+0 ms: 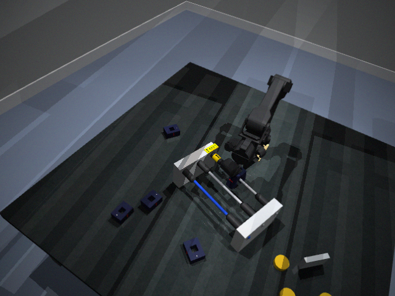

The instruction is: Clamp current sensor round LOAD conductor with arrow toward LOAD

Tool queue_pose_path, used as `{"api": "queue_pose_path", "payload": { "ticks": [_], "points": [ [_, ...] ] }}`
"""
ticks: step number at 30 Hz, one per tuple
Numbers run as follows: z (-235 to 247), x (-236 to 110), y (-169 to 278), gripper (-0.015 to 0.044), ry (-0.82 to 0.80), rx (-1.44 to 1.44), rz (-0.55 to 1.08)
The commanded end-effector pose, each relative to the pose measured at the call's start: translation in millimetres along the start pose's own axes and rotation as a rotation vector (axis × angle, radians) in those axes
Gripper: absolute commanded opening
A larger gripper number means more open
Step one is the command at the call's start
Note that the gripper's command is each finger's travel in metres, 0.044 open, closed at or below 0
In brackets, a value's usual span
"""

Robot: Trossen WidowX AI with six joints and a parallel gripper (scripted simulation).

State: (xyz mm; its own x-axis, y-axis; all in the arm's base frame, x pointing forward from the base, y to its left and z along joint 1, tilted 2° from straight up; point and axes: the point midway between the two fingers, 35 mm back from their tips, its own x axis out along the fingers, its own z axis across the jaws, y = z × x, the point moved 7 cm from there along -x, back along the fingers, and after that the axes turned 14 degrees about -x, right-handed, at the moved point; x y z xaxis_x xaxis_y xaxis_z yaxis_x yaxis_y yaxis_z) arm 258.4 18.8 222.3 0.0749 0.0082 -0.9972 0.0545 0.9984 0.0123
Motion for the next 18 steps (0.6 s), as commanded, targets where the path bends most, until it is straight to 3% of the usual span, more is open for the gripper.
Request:
{"api": "queue_pose_path", "payload": {
  "ticks": [1, 13, 18],
  "points": [
    [-1.9, -0.4, 0.1, 0.0131, -0.004, 0.002, -0.003],
    [-1.9, -0.4, 0.1, 0.0440, -0.004, 0.002, -0.003],
    [-1.9, -0.4, 0.1, 0.0440, -0.004, 0.002, -0.003]
  ]
}}
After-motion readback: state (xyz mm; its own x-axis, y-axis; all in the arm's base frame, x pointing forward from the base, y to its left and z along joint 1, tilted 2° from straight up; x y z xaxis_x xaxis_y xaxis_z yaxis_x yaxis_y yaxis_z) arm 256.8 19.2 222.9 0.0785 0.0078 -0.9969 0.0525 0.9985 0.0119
